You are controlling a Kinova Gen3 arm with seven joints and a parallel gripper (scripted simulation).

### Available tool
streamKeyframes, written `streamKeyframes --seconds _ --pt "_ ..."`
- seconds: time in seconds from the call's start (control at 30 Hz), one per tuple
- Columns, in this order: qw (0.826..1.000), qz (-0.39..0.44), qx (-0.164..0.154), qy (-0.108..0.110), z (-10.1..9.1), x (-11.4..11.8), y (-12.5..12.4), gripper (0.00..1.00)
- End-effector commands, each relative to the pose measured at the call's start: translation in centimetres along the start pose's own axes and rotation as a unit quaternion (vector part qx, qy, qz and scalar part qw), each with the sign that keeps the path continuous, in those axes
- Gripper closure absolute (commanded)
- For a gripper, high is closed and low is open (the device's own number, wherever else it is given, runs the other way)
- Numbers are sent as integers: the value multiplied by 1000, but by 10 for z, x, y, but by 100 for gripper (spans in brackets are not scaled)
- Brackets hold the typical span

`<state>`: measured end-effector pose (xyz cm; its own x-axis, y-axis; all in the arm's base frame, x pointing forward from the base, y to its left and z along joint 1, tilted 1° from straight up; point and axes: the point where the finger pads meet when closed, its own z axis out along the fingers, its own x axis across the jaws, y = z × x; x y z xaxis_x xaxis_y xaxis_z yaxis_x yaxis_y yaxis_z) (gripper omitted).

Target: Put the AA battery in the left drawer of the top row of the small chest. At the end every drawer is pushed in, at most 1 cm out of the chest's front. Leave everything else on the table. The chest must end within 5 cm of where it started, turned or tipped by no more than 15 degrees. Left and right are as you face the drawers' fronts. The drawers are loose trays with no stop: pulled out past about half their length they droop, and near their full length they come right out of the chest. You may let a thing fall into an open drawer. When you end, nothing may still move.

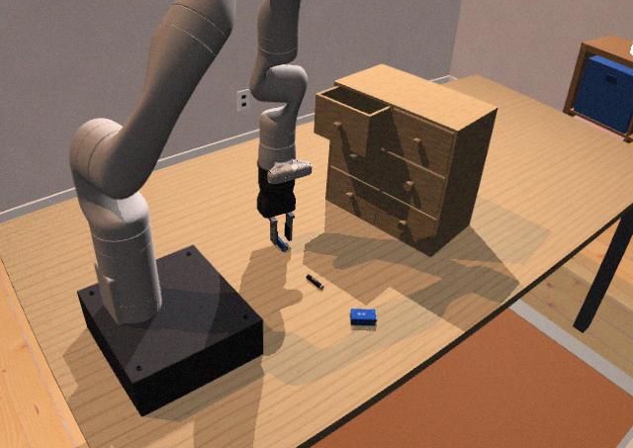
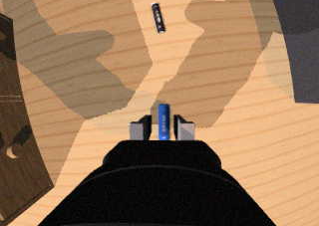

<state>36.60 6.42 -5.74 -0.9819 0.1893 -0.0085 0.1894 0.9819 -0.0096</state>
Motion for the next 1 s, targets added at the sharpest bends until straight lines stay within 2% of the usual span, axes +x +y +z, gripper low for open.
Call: streamKeyframes --seconds 0.0,0.23,0.93,0.97 --pt "1000 -2 0 0 7 0 1 39" --pt "1000 -2 0 0 14 0 1 39" --pt "1000 -2 0 -1 13 -1 1 39" --pt "1000 -2 0 -1 13 -1 1 69"
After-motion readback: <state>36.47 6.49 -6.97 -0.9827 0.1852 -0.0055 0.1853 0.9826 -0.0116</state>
